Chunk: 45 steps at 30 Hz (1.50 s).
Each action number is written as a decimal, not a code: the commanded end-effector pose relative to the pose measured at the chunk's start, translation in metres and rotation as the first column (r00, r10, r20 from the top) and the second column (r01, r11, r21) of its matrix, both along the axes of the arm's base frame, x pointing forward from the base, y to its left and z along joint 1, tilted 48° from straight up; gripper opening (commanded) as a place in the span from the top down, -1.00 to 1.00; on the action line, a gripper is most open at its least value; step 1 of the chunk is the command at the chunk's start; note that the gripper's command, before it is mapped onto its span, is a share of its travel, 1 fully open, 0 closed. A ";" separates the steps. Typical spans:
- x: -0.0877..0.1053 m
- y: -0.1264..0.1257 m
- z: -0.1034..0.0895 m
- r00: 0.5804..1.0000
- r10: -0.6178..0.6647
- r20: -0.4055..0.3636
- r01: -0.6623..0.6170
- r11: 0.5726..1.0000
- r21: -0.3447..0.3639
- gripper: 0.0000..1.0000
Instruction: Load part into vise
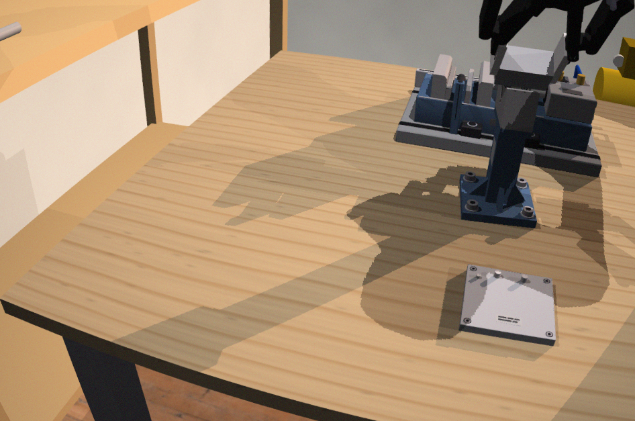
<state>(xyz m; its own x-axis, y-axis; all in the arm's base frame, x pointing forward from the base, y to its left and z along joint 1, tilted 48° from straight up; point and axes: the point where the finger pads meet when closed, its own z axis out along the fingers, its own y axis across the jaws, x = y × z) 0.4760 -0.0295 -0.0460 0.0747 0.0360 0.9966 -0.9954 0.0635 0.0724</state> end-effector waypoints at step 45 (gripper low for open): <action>0.001 -0.005 -0.008 1.000 0.003 -0.001 -0.003 1.000 -0.002 1.00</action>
<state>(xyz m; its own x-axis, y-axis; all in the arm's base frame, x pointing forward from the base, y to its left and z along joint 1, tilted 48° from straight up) 0.4747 -0.0339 -0.0537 0.0809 0.0393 0.9959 -0.9950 0.0625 0.0783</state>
